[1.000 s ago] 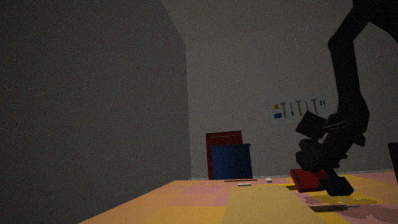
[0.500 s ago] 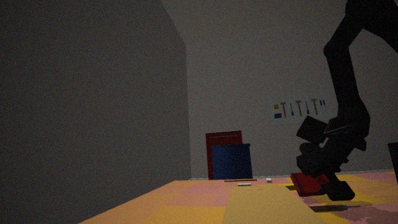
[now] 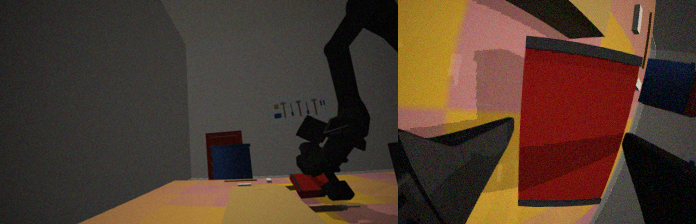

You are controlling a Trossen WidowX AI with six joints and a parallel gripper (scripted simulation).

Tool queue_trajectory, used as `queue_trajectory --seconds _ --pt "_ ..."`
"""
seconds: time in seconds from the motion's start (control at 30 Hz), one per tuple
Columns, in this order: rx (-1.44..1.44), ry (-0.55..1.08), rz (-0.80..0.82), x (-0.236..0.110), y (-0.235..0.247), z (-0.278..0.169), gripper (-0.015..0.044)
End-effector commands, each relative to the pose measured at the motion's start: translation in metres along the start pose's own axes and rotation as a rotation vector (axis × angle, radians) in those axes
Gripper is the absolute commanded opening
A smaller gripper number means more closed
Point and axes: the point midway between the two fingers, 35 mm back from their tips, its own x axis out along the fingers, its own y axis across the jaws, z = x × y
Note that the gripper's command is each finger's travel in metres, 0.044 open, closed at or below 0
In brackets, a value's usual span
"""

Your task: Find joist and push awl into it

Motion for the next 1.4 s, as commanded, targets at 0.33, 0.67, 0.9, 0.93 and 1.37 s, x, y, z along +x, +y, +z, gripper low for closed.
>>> queue_trajectory --seconds 0.33,0.67,0.9,0.93,1.37 --pt "-0.001 0.001 0.001 -0.009 0.000 0.000 0.0440" --pt "-0.001 0.002 0.002 -0.018 0.000 0.000 0.0440" --pt "-0.001 0.002 0.002 -0.023 0.000 0.000 0.0440" --pt "-0.001 0.002 0.002 -0.024 0.000 0.000 0.0440" --pt "0.001 -0.001 -0.002 -0.083 -0.033 0.014 0.0440"
